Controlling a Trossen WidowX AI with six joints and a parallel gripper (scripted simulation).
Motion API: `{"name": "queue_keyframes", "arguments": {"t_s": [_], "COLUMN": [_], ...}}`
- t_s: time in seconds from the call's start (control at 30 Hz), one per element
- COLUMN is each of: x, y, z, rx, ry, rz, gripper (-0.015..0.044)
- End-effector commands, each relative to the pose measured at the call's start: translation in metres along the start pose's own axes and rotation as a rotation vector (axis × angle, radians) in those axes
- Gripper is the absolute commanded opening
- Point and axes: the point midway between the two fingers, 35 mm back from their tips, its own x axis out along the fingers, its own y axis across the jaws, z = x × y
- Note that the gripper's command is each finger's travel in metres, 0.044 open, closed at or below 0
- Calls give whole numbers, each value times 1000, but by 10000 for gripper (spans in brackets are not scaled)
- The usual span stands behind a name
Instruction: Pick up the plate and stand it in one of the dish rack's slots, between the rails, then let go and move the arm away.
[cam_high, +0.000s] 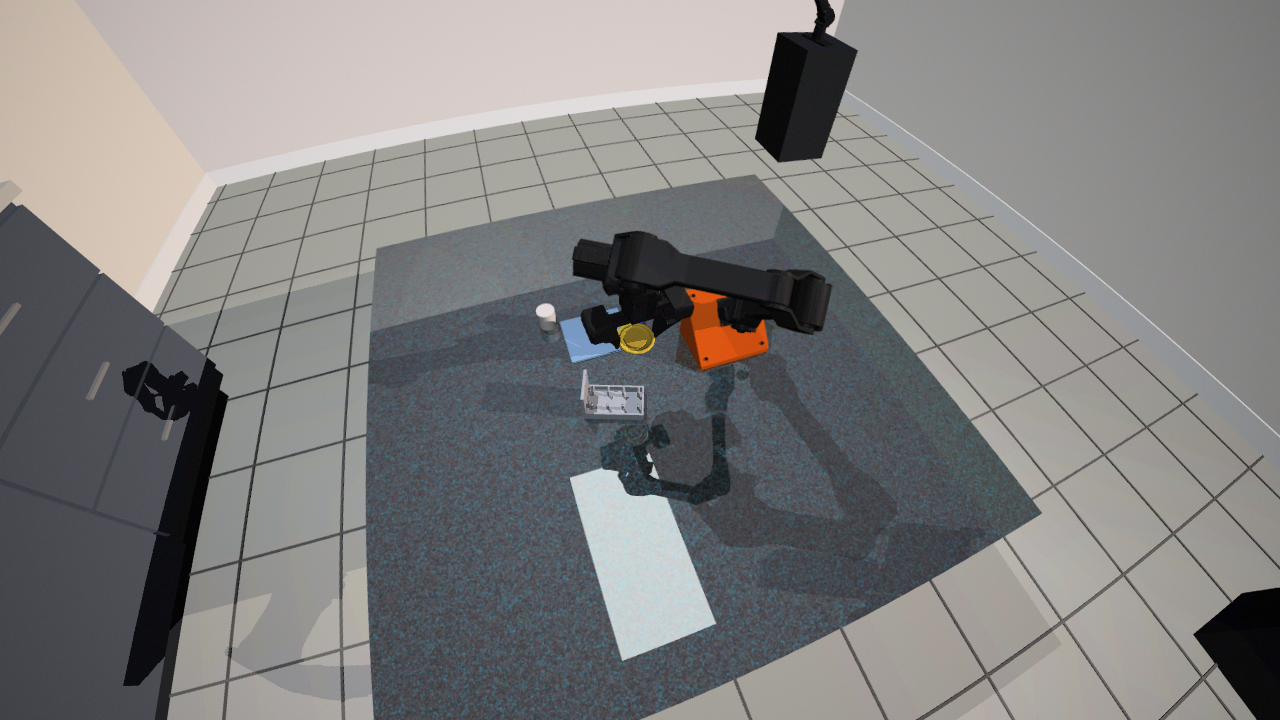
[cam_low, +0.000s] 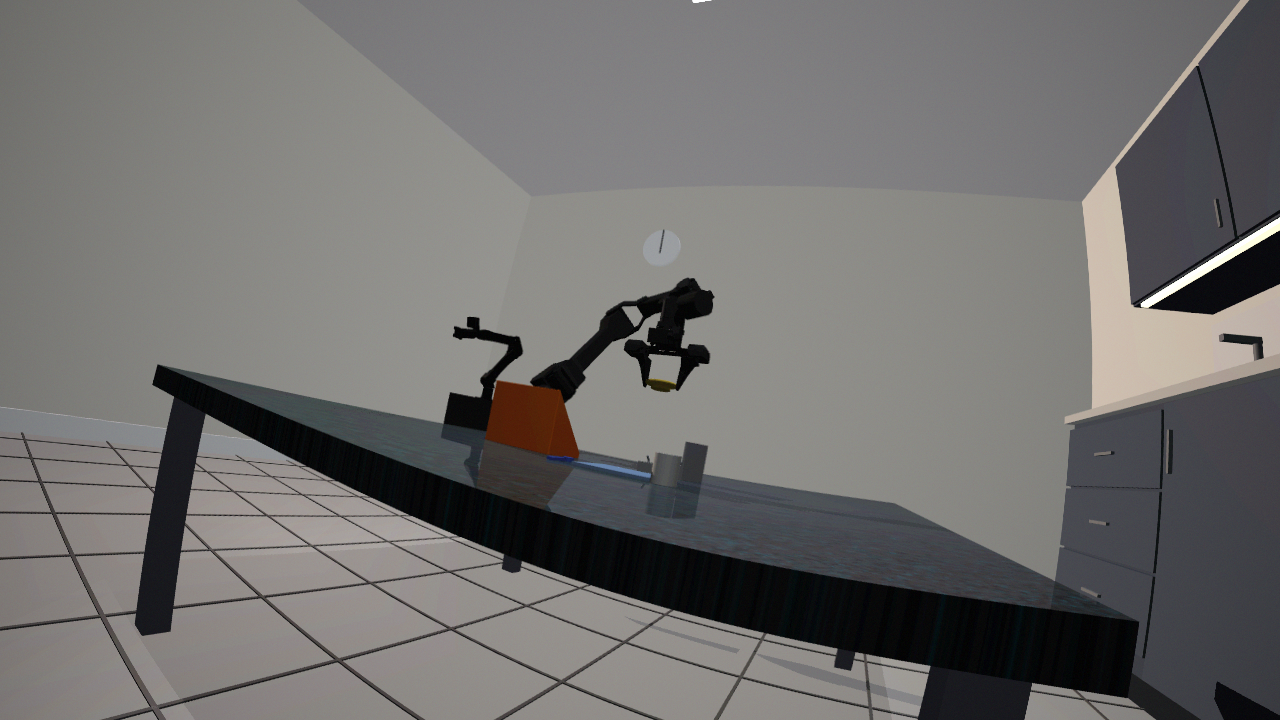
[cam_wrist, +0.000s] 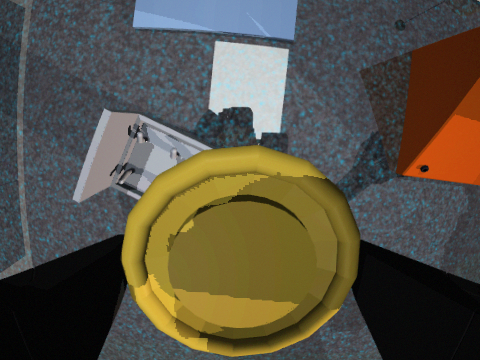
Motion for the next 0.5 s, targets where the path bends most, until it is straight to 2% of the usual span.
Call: {"name": "queue_keyframes", "arguments": {"t_s": [0.0, 0.27, 0.47], "x": [2, 5, 5], "y": [-7, -23, -25], "z": [-16, -44, -47], "rx": [138, 404, 426], "ry": [8, 12, 13], "rz": [-3, -6, -6], "gripper": [0, 0, 0]}}
